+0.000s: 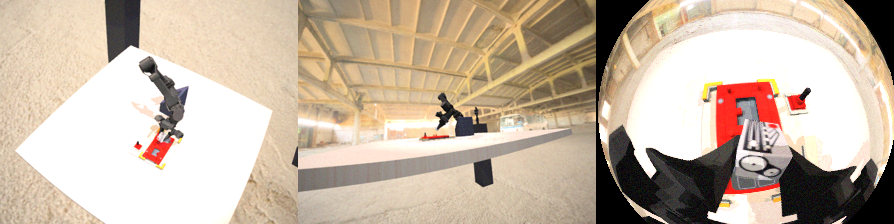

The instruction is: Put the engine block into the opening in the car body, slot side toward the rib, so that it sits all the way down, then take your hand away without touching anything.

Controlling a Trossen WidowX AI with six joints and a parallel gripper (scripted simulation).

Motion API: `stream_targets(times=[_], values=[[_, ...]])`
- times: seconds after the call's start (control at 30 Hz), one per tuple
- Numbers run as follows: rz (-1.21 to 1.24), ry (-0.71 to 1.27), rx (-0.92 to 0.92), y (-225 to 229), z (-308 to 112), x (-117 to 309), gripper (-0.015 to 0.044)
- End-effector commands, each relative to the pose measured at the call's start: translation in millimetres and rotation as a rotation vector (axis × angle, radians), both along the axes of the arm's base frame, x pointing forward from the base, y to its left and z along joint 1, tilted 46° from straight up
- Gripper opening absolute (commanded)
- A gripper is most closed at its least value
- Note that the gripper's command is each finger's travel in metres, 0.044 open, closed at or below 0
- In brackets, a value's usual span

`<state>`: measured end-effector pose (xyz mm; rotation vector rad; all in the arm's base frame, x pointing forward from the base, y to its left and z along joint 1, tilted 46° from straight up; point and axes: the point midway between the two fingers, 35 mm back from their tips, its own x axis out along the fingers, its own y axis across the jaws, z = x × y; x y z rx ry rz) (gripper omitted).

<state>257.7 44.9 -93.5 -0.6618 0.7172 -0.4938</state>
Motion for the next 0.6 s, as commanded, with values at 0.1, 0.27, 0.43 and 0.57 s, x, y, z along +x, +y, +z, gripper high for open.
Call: stream_targets(times=[0.1,0.27,0.43,0.57], values=[[0.001,0.004,-0.007,-10.8,-8.9,-1.4,0.0],[0.001,0.005,-0.007,-16.6,-14.3,-1.5,0.0],[0.001,0.005,-0.008,-22.7,-20.1,-1.7,0.0],[0.001,0.005,-0.008,-27.6,-24.7,-1.7,0.0]])
